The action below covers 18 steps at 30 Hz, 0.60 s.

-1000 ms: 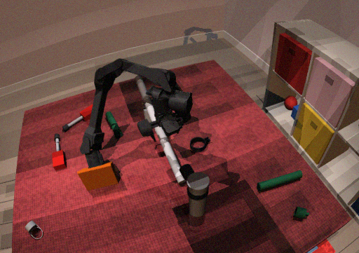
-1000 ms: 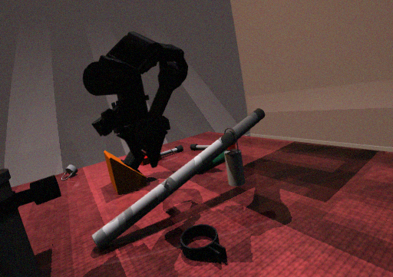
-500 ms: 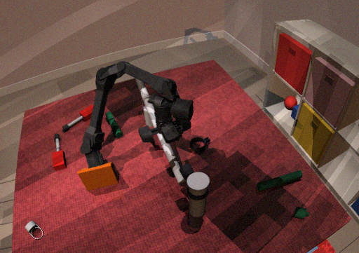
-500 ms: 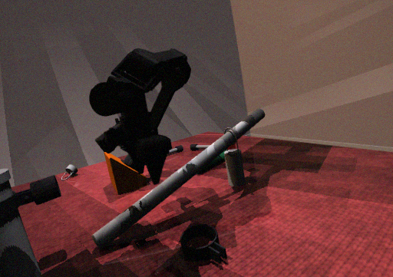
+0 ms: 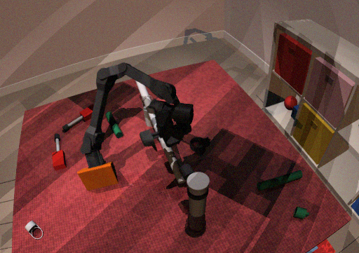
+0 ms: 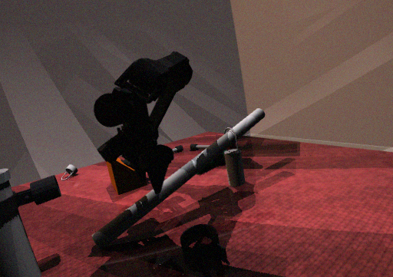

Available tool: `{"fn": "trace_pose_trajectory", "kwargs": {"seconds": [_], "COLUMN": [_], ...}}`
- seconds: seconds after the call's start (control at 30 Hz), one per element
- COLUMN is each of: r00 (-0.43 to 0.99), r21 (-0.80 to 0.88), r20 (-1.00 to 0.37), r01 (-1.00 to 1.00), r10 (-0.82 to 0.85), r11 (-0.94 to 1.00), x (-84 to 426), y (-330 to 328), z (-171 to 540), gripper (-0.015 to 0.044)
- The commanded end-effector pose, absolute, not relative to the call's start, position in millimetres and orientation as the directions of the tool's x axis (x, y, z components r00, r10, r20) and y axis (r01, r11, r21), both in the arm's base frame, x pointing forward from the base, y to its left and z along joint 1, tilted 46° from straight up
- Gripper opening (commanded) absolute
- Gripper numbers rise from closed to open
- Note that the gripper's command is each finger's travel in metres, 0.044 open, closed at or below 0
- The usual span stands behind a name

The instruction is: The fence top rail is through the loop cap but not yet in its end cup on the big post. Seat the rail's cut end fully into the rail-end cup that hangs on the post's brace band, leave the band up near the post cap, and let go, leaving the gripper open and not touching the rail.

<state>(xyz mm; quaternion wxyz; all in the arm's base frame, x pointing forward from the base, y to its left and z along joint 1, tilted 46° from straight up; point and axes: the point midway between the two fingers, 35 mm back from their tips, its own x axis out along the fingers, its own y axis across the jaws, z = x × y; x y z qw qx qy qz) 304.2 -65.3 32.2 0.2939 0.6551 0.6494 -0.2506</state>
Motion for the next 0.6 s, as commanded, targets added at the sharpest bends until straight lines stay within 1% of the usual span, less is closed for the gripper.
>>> {"fn": "trace_pose_trajectory", "kwargs": {"seconds": [0.0,0.57], "r00": [0.030,0.030], "r21": [0.057,0.057], "r20": [-0.705,-0.705], "r01": [0.998,0.998], "r10": [0.708,0.709], "r11": [0.014,0.014], "x": [304.5,305.6], "y": [-58.2,-38.5], "z": [26.9,7.5], "gripper": [0.0440,0.0440]}}
